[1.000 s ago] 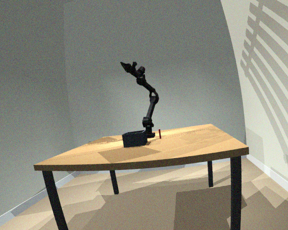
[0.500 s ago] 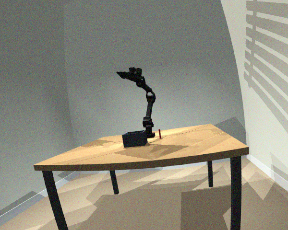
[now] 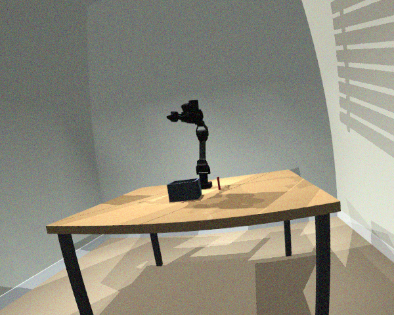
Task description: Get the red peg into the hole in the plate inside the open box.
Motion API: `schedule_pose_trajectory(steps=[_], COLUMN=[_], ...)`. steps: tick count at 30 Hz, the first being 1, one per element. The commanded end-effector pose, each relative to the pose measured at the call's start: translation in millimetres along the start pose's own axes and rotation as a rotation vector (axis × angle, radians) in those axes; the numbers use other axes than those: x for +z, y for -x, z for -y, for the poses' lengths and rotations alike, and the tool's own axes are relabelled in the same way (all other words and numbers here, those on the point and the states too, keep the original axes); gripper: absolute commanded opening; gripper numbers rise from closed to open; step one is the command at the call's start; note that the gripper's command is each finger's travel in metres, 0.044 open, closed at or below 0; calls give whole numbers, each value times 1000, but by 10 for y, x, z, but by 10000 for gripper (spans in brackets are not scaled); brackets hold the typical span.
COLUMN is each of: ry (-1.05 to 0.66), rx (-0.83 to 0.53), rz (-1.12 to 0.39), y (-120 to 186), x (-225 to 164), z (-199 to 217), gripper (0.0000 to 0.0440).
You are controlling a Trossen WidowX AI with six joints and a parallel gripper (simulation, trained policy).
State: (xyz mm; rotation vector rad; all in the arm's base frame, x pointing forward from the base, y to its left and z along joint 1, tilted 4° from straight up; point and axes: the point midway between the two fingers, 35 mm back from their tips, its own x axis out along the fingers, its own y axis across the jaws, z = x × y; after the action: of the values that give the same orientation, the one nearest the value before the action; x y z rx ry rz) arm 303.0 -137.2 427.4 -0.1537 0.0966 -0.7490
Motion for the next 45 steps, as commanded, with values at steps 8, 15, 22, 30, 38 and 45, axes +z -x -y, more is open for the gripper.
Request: schedule_pose_trajectory(steps=[8,15,22,30,38,45], ry=[-52,-84,-102,-109,-126,-172], rx=[204,295,327,285,180,100], rz=[-265,-481,-717,-984,-1184,-1275], y=[192,510,926,1451,1839,2003], x=[-763,-1325,-1876,-2431,-2850,-3176], z=[-744,-1119,-1332,-1390,-1365,-1396], gripper=[440,440,440,440,440,440])
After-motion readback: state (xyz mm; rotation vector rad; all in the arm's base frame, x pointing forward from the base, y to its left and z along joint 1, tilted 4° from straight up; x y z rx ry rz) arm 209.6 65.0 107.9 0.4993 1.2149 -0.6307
